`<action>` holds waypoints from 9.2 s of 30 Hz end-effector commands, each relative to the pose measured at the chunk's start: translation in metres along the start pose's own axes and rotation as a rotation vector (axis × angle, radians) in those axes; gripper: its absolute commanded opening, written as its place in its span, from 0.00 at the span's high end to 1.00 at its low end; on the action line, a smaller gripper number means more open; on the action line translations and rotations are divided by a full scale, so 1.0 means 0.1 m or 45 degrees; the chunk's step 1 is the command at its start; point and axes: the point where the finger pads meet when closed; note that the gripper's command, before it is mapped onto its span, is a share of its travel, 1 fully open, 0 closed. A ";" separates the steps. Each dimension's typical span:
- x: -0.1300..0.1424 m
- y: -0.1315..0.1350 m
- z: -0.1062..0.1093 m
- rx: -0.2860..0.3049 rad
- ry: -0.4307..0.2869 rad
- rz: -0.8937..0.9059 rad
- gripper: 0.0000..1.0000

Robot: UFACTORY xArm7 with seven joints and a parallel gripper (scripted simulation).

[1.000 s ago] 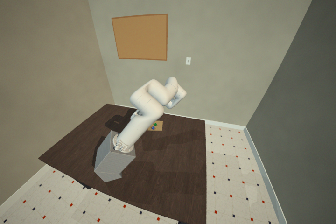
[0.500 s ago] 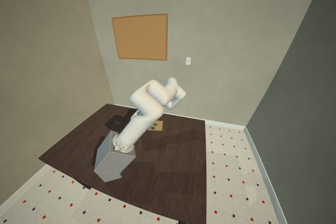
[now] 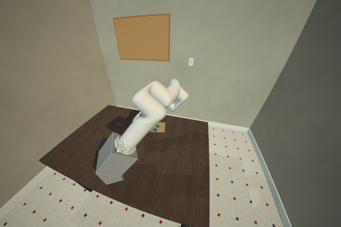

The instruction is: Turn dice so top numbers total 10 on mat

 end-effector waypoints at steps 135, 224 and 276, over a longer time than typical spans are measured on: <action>-0.43 0.00 0.73 -0.002 0.002 -0.002 0.64; -1.10 0.01 0.43 -0.097 -1.373 0.114 0.00; -0.85 0.01 0.37 -1.289 -0.909 2.119 0.00</action>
Point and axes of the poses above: the point where the finger pads meet when closed, its own z axis back along the fingers, its own y axis across the jaws, x = y × z, and after that the axes turned 1 degree about z, right-handed
